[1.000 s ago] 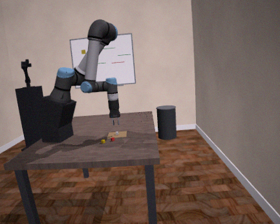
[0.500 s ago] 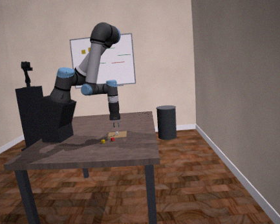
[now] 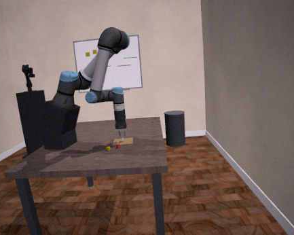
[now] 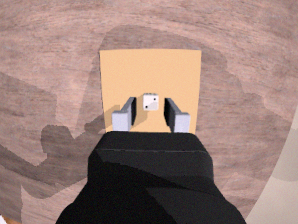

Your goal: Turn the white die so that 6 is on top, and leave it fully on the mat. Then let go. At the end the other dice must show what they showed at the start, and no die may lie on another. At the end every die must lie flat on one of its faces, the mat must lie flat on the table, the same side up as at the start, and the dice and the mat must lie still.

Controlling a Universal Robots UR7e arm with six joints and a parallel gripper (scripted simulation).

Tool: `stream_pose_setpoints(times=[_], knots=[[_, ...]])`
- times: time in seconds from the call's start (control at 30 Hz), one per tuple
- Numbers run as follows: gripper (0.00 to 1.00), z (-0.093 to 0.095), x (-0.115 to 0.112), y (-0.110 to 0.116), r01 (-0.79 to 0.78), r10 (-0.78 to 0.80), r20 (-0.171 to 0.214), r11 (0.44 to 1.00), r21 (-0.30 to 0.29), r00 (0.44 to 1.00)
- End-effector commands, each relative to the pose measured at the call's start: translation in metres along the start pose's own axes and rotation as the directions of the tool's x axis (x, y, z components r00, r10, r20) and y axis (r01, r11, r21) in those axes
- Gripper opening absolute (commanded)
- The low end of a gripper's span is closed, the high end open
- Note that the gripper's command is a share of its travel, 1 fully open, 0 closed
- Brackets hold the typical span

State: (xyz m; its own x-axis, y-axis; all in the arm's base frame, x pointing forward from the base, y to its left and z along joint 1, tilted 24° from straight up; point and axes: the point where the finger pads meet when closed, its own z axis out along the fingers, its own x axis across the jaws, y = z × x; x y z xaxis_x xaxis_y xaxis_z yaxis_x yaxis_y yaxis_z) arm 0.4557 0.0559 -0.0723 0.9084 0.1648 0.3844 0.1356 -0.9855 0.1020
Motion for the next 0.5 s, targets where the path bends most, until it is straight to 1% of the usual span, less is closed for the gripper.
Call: stream_pose_setpoints(times=[0.0,0.47], knots=[[0.70,0.0045,0.0005,0.0001,0.000,0.000,-0.002,1.000,-0.001,1.000],[0.70,0.0093,0.0005,0.0002,0.000,0.000,-0.002,1.000,-0.001,1.000]])
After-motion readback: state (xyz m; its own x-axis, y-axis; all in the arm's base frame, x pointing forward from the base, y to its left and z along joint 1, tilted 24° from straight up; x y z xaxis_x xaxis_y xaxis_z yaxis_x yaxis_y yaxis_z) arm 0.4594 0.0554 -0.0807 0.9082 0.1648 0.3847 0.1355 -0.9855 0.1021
